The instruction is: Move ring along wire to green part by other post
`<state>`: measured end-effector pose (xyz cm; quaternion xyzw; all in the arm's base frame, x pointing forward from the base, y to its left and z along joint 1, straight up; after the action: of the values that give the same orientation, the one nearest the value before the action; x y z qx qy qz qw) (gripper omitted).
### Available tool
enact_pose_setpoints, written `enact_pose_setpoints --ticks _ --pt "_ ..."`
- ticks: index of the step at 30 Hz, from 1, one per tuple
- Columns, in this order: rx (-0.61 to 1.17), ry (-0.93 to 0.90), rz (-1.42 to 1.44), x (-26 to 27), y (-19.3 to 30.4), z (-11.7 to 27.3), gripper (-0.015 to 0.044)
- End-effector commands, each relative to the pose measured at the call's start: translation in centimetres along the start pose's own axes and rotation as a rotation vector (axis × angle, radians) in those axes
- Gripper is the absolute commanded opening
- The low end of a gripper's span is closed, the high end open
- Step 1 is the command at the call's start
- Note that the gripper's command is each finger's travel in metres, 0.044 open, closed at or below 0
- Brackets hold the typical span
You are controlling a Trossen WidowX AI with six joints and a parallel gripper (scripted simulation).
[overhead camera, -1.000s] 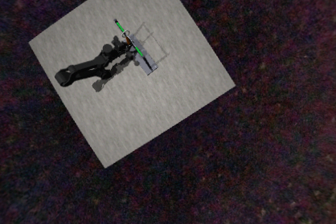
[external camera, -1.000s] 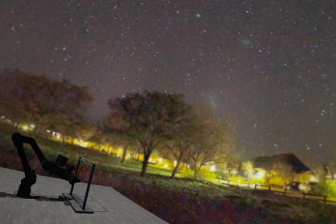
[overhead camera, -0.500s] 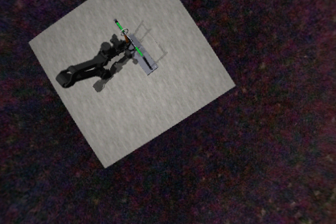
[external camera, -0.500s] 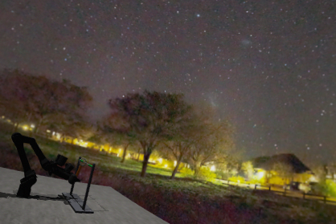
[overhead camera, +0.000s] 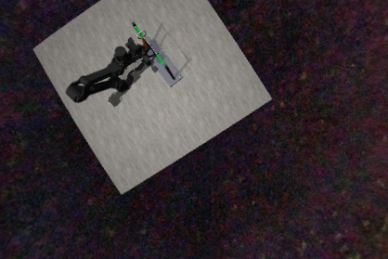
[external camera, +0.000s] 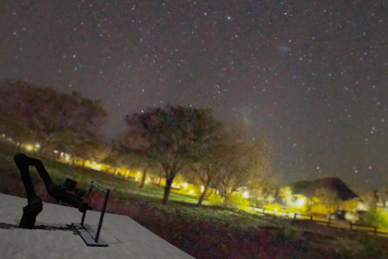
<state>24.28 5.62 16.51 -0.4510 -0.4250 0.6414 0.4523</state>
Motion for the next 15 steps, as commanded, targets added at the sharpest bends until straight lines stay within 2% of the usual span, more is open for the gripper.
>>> enact_pose_setpoints --ticks 1,15 --pt "-0.011 0.001 -0.005 0.4 -0.4 -0.1 -0.015" --pt "-0.011 0.0 -0.005 0.7 1.1 -0.5 -0.015"
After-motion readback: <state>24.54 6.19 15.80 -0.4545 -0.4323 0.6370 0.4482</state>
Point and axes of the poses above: the point midway between the two fingers, 35 mm back from their tips, its own z axis back along the fingers, its own x axis across the jaws, y = z × x, the point moved 6 cm from there along z, back along the fingers, and after that the axes turned 12 degrees about z, right-handed, at the moved point
